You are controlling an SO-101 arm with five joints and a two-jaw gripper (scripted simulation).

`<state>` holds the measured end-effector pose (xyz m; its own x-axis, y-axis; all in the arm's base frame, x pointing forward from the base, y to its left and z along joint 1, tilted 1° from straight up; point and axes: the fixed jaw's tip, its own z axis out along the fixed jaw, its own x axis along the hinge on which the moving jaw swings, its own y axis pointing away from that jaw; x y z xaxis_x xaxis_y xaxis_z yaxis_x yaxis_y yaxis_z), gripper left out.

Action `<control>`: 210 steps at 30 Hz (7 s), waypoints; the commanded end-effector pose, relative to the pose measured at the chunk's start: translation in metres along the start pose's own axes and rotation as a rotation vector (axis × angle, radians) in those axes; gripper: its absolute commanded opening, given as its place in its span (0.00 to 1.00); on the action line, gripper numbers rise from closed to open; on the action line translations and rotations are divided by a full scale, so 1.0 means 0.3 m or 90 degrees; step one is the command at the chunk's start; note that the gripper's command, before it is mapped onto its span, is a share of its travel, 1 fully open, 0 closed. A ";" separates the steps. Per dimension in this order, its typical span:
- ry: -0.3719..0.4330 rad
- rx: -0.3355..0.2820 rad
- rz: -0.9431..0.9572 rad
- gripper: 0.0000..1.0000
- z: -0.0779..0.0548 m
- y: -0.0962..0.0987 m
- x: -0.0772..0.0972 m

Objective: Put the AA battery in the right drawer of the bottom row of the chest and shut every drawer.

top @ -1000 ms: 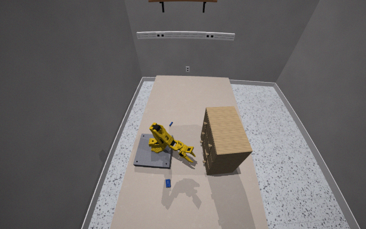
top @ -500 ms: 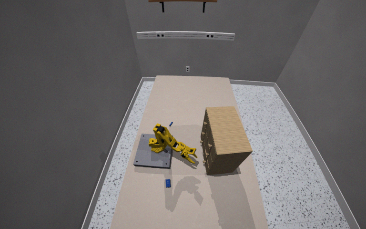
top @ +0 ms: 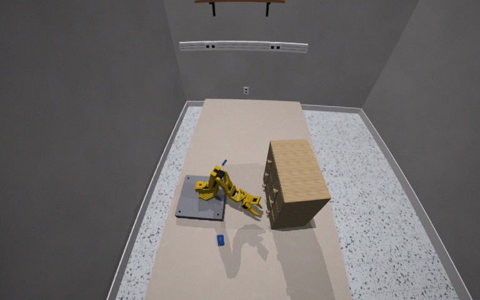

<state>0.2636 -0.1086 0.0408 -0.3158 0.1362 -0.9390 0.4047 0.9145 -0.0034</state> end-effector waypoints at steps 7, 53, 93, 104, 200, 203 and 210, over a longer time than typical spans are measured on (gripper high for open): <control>-0.007 -0.005 0.001 0.21 0.005 0.008 -0.005; -0.007 -0.020 -0.005 0.21 0.058 0.034 0.003; -0.007 -0.035 -0.011 0.21 0.122 0.062 0.022; -0.007 -0.038 -0.012 0.21 0.125 0.067 0.030; -0.007 -0.040 -0.012 0.21 0.126 0.071 0.016; -0.007 -0.040 -0.012 0.21 0.126 0.071 0.014; -0.007 -0.040 -0.012 0.21 0.125 0.071 0.009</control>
<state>0.2999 -0.1045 0.0191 -0.3308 0.1204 -0.9360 0.3506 0.9365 -0.0034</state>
